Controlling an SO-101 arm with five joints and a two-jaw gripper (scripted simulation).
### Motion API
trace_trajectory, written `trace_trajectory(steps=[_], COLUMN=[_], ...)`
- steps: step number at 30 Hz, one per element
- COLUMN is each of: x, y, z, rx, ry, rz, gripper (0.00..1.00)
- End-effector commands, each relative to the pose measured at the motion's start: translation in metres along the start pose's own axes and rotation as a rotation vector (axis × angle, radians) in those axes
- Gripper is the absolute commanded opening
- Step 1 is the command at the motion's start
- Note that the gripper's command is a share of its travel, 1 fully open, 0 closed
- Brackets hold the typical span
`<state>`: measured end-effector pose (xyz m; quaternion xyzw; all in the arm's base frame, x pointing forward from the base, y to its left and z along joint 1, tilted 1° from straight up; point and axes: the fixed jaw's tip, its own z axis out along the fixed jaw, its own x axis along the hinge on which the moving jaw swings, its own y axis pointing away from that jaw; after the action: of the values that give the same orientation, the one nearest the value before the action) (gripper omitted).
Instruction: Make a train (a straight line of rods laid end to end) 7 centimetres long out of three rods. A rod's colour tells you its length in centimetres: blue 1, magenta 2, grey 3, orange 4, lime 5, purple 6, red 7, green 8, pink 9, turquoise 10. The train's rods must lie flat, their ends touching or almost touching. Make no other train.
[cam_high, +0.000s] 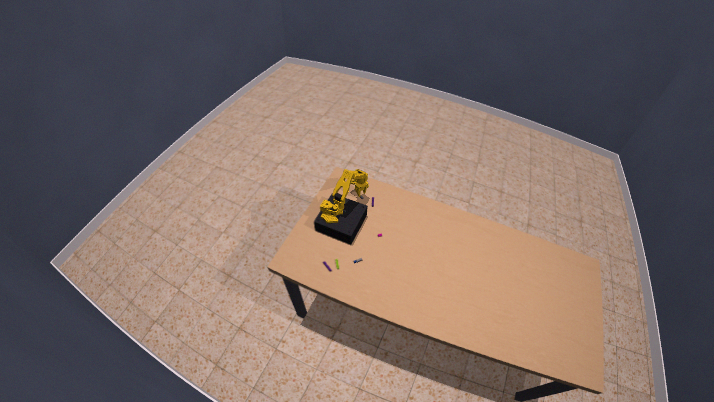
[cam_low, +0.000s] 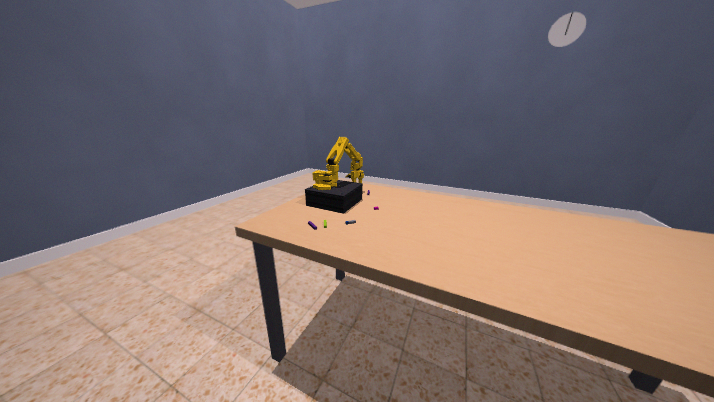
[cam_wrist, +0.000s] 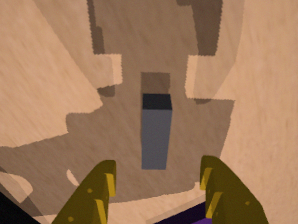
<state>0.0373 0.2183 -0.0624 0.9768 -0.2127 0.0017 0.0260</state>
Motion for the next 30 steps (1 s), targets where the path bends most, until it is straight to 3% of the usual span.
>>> trace_trajectory(steps=[1, 12, 30], x=[-0.003, -0.003, -0.004], y=[-0.002, -0.001, -0.004], z=[0.006, 0.019, 0.02], rx=[0.008, 0.008, 0.028], ry=[-0.003, -0.003, -0.008], rz=[0.0, 0.0, 0.0], gripper=[0.19, 0.19, 0.19])
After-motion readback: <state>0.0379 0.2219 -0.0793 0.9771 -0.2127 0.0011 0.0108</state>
